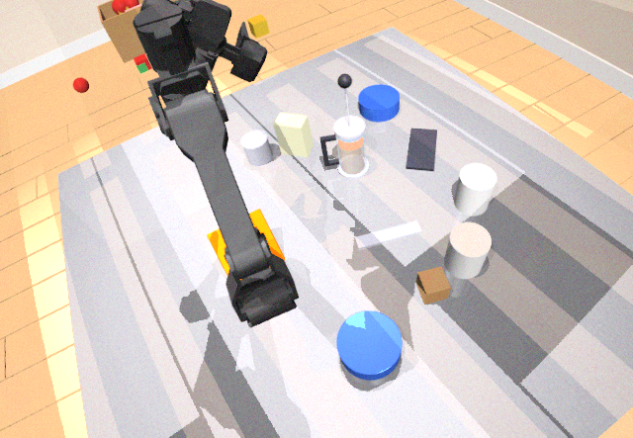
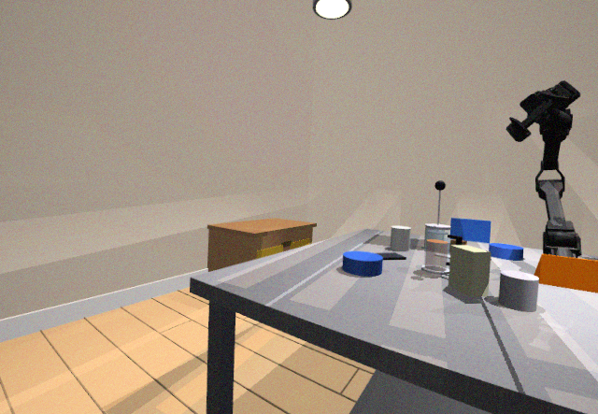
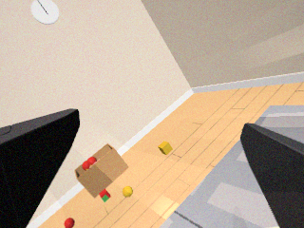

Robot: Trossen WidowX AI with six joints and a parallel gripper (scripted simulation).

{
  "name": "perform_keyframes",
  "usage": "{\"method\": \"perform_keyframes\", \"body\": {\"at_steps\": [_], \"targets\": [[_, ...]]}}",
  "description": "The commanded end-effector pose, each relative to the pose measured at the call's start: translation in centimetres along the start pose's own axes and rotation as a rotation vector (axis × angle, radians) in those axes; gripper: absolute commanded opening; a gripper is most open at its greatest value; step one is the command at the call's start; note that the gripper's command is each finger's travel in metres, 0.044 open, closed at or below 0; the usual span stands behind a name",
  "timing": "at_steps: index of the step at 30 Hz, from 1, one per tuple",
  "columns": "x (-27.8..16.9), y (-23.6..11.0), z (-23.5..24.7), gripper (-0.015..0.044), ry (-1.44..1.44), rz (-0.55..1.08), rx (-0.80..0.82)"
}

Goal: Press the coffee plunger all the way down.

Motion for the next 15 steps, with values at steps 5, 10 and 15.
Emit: {"method": "perform_keyframes", "body": {"at_steps": [5, 10, 15], "targets": [[1.0, 7.2, -10.3, 0.044, -0.255, 0.06, -0.517], [1.8, 9.2, -16.4, 0.044, -0.43, 0.154, -0.796], [1.5, 9.4, -18.0, 0.044, -0.455, 0.172, -0.837]]}}
Point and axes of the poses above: the point midway between the two fingers, 35 mm back from their tips, its own y axis out along the fingers, its own z axis across the jaws, x = y × z, the point moved 3 cm from there along -y, back along the fingers, and after that the axes turned 11 degrees about y, right-handed, at the moved point
